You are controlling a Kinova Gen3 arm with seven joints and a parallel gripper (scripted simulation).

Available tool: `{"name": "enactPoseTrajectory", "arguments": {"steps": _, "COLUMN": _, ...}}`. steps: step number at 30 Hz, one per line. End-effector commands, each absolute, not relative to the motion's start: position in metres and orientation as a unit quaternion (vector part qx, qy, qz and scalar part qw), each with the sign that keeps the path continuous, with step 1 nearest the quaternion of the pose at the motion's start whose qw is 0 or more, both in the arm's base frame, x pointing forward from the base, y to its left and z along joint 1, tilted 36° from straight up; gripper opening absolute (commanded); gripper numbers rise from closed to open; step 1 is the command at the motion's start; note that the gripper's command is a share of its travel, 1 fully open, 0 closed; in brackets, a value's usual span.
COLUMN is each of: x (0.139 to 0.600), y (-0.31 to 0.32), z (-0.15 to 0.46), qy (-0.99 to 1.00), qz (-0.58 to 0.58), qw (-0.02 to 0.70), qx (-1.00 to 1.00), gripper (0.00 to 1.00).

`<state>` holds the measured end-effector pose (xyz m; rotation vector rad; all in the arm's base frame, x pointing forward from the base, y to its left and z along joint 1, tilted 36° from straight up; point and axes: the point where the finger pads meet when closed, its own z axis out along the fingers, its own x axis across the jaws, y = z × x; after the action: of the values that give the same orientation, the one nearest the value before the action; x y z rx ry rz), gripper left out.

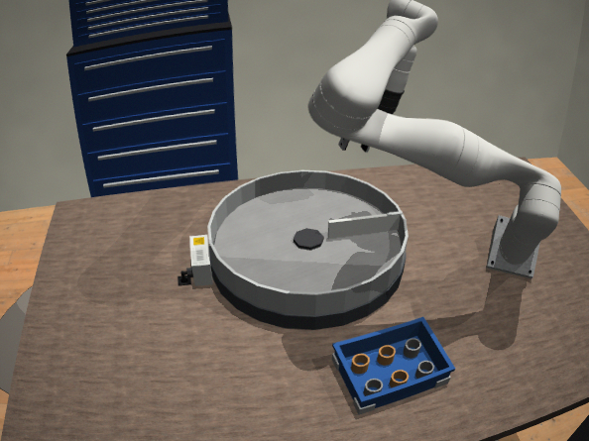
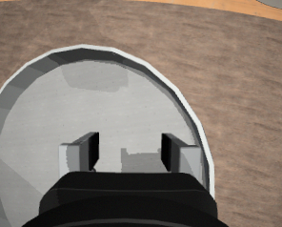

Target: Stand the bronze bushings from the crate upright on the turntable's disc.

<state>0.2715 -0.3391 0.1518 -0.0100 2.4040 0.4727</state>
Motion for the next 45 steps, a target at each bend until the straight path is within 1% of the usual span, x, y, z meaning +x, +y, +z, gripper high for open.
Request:
{"name": "enactPoseTrajectory", "arguments": {"steps": 1, "x": 0.286, "y": -0.312, "z": 0.166, "qy": 0.928, "qz": 0.199, "qw": 0.316, "qx": -0.011, "gripper": 1.0}}
{"name": "enactPoseTrajectory", "arguments": {"steps": 2, "x": 0.286, "y": -0.312, "z": 0.166, "qy": 0.928, "qz": 0.199, "qw": 0.316, "qx": -0.011, "gripper": 1.0}}
{"name": "enactPoseTrajectory", "arguments": {"steps": 10, "x": 0.273, "y": -0.246, "z": 0.195, "qy": 0.944, "qz": 0.241, "qw": 0.224, "qx": 0.029, "gripper": 1.0}}
{"name": "enactPoseTrajectory", "arguments": {"steps": 16, "x": 0.264, "y": -0.222, "z": 0.206, "qy": 0.948, "qz": 0.252, "qw": 0.19, "qx": 0.047, "gripper": 1.0}}
{"name": "enactPoseTrajectory", "arguments": {"steps": 41, "x": 0.263, "y": -0.218, "z": 0.21, "qy": 0.949, "qz": 0.251, "qw": 0.187, "qx": 0.045, "gripper": 1.0}}
{"name": "enactPoseTrajectory", "arguments": {"steps": 42, "x": 0.263, "y": -0.218, "z": 0.21, "qy": 0.949, "qz": 0.251, "qw": 0.187, "qx": 0.045, "gripper": 0.35}}
{"name": "enactPoseTrajectory", "arguments": {"steps": 45, "x": 0.263, "y": -0.218, "z": 0.21, "qy": 0.949, "qz": 0.251, "qw": 0.187, "qx": 0.045, "gripper": 0.35}}
